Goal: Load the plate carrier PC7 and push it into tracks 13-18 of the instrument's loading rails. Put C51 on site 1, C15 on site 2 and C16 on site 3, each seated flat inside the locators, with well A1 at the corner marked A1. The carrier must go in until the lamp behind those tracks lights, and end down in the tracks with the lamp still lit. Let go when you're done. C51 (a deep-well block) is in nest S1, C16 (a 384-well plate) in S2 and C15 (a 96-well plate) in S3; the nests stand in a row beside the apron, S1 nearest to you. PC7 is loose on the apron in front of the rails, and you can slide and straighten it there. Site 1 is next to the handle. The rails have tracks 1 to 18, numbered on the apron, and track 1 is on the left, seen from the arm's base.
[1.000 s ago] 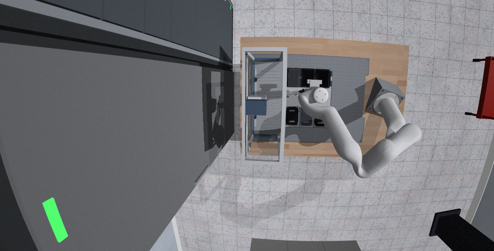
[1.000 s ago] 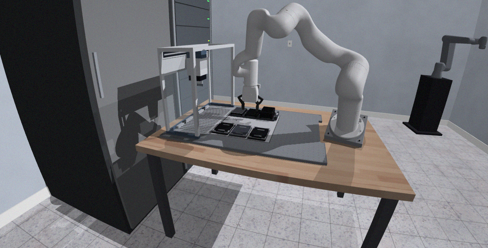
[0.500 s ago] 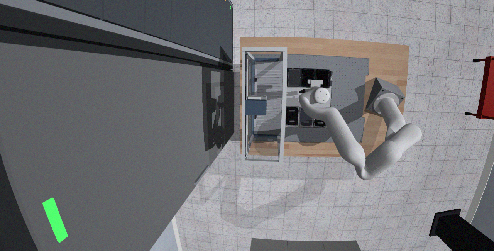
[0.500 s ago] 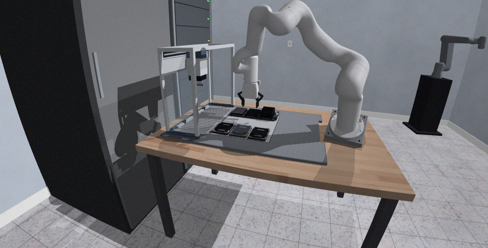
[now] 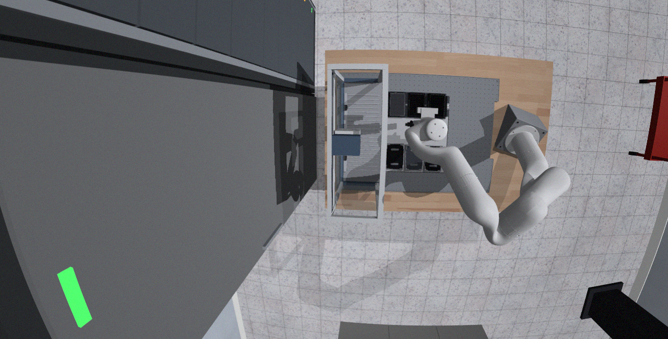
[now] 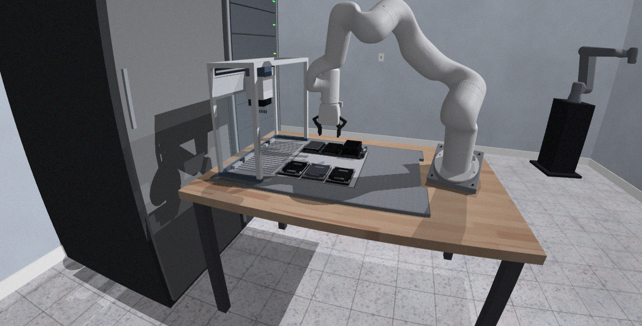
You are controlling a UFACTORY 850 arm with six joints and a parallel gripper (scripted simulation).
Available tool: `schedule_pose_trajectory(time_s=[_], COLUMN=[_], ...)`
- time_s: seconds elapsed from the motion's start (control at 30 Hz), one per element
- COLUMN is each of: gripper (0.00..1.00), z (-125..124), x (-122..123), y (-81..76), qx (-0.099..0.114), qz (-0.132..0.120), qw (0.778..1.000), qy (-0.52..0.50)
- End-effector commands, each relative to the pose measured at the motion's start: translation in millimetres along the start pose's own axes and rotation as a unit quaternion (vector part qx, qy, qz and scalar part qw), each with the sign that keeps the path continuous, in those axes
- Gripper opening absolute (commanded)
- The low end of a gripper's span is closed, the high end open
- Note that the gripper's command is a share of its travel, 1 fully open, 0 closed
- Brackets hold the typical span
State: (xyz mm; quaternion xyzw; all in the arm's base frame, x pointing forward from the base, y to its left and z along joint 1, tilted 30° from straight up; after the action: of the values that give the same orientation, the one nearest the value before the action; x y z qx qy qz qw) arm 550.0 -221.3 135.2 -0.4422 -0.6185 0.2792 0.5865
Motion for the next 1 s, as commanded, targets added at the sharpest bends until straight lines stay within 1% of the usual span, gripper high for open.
schedule_pose_trajectory(time_s=[0.0, 0.27, 0.47, 0.53, 0.97], gripper=[1.0, 1.0, 1.0, 1.0, 1.0], z=[-0.6, -0.6, 0.5, 0.5, 2.8], x=[-0.1, -0.1, -30.1, -30.1, -95.1], y=[-5.7, -5.6, -5.7, -5.7, -5.7], qx=[-0.001, -0.001, -0.001, -0.001, -0.001], qz=[0.0, 0.0, 0.0, 0.0, 0.0], qw=[1.0, 1.0, 1.0, 1.0, 1.0], qy=[0.0, 0.0, 0.0, 0.0, 0.0])
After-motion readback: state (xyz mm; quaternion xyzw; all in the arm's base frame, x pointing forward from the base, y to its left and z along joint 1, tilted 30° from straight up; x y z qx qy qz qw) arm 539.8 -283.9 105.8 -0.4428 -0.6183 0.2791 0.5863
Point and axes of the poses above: the point where the finger pads meet when closed, its own y axis out along the fingers, its own z axis across the jaws, x = y × z, the point moved 4 cm from there along -y, back along the fingers, and after that the axes turned 2 degrees about -y, right-handed, at the moved point
